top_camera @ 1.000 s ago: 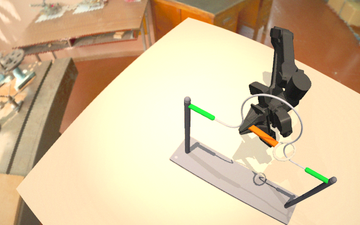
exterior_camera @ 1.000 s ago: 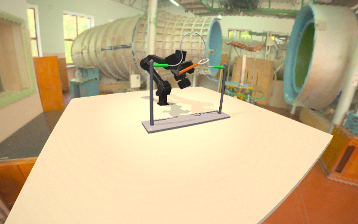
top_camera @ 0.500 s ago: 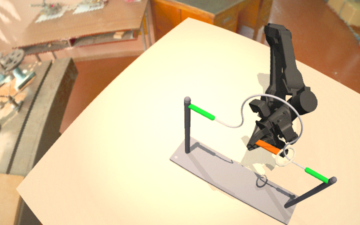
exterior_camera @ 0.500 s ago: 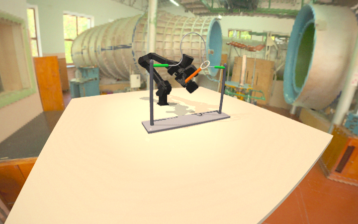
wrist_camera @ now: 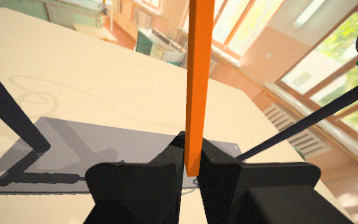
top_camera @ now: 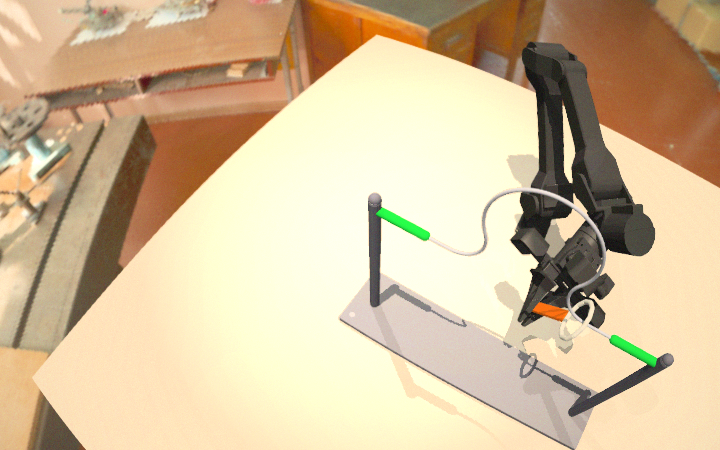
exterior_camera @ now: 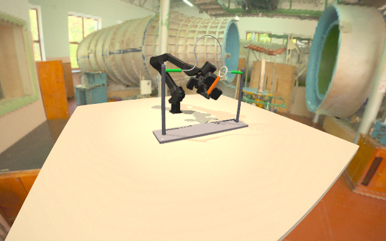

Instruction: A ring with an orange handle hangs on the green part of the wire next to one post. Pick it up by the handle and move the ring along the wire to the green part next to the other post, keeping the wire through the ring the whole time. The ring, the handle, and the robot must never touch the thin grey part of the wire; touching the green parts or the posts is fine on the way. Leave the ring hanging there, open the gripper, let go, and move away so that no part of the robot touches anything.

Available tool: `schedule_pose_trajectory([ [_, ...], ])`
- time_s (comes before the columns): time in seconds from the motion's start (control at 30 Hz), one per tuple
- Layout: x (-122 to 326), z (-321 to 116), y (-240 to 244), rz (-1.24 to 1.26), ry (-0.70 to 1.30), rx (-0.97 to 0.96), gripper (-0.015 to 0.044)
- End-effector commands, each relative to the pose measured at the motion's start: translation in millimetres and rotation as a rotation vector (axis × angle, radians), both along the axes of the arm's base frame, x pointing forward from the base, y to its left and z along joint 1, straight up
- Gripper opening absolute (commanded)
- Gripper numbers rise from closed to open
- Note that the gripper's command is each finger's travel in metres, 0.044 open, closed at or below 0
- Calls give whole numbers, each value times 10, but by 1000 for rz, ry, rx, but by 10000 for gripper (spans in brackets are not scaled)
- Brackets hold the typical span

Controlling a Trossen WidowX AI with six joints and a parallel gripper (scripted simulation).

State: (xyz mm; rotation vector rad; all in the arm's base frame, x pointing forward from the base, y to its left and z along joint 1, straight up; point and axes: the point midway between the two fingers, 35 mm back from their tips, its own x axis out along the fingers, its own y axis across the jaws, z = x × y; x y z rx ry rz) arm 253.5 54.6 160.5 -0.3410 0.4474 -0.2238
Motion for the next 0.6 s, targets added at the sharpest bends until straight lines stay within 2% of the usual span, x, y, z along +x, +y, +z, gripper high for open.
schedule_pose_trajectory([
  [0.0, 12, -3, 139, 0, -9, 86, -150],
  [0.57, 21, -49, 587, 2, -16, 306, -150],
])
